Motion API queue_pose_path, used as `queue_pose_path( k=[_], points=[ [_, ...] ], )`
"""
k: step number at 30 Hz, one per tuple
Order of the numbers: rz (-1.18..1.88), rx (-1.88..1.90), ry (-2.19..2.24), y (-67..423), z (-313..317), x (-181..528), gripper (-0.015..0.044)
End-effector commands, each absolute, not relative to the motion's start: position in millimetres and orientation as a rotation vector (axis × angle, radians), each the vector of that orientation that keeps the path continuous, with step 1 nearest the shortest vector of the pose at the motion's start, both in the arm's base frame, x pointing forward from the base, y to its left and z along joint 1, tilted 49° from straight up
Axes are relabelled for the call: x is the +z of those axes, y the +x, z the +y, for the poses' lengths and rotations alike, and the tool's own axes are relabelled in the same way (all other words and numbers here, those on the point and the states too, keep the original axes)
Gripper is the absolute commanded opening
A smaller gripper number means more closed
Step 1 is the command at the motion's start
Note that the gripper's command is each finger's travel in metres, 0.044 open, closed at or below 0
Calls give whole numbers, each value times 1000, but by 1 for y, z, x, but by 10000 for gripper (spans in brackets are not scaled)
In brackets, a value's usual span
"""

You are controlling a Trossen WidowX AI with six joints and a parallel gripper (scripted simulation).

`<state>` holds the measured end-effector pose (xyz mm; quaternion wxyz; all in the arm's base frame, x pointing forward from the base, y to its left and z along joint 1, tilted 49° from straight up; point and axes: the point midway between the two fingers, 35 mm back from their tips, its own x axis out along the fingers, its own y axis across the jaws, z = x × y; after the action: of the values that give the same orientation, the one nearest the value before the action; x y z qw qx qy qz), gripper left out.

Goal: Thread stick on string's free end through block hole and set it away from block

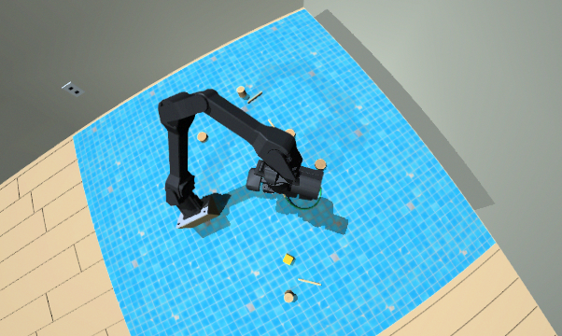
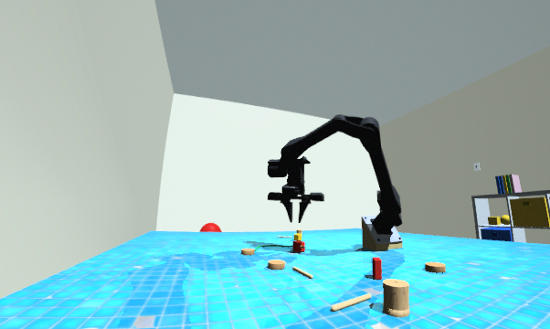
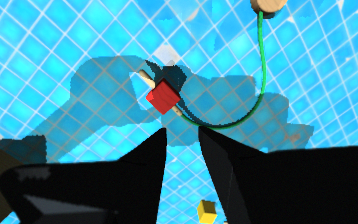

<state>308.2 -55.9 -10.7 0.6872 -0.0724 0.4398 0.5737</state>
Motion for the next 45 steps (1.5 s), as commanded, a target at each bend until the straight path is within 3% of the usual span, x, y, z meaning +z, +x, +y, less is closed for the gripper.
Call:
queue_pose_path(
  k=[1, 18, 34, 45],
  points=[
    [1434, 800, 485, 305, -44, 3, 124],
    [1746, 153, 1124, 302, -33, 15, 124],
    [1857, -581, 1666, 299, -25, 24, 124],
    [1857, -598, 1676, 299, -25, 24, 124]
  ],
)
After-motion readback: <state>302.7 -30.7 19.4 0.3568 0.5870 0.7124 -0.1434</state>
